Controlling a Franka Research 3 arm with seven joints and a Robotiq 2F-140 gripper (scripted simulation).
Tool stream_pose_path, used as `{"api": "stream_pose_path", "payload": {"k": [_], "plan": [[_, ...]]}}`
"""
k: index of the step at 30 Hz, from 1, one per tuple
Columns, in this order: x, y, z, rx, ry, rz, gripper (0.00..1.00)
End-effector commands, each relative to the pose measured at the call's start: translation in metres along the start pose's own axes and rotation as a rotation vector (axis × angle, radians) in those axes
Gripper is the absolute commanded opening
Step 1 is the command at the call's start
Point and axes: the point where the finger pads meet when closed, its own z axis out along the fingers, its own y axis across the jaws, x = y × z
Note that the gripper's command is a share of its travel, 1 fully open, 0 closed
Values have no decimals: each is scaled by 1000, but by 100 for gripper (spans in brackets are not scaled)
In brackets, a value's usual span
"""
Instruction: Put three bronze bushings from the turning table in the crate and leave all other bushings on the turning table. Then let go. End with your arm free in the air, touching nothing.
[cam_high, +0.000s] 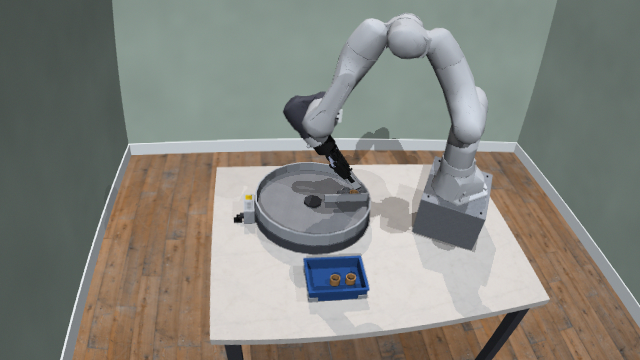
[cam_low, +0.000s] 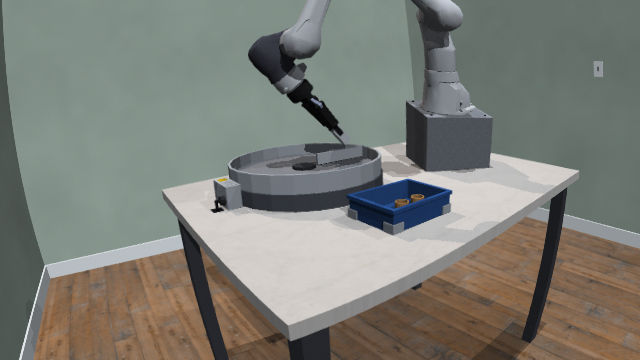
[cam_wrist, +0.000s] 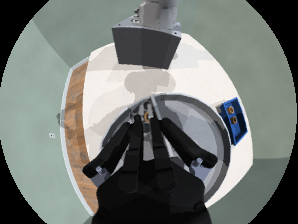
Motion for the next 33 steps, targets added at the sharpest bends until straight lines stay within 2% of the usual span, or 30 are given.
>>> {"api": "stream_pose_path", "payload": {"k": [1,33], "plan": [[-2,-2,-1,5,-6,5,6],[-4,-4,-1,5,-6,5,6]]}}
